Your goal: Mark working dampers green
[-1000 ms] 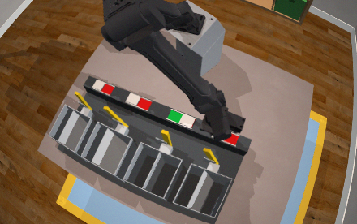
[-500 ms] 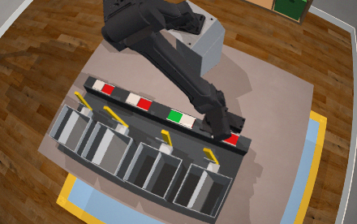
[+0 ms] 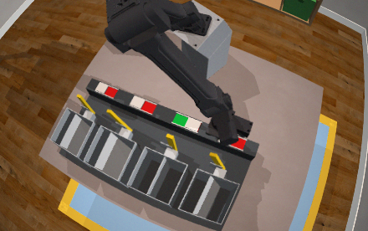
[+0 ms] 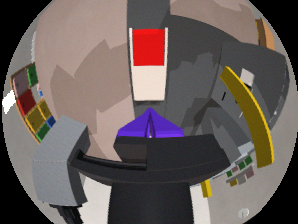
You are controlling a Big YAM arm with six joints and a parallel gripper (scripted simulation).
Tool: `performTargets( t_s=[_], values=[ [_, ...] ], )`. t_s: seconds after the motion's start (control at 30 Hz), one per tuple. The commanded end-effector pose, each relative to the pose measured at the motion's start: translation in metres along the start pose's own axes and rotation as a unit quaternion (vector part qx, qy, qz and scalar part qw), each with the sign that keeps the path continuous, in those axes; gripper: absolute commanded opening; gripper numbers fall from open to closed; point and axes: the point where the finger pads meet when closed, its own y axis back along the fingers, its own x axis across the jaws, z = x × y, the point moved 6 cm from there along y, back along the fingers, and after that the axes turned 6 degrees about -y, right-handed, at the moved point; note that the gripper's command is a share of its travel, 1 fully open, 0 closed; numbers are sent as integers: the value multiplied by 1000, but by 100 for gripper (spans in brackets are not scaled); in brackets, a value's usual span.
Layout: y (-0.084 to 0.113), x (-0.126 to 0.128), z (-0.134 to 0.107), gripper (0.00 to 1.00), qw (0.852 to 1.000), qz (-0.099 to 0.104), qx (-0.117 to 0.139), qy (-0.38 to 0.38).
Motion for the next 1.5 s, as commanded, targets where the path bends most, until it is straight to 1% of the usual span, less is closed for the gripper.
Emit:
performTargets(
  t_s=[0.0, 1.47],
  values=[
    [-7, -2, 0, 0, 1000, 2, 1, 0],
    [-6, 4, 0, 0, 1000, 4, 1, 2]
  ],
)
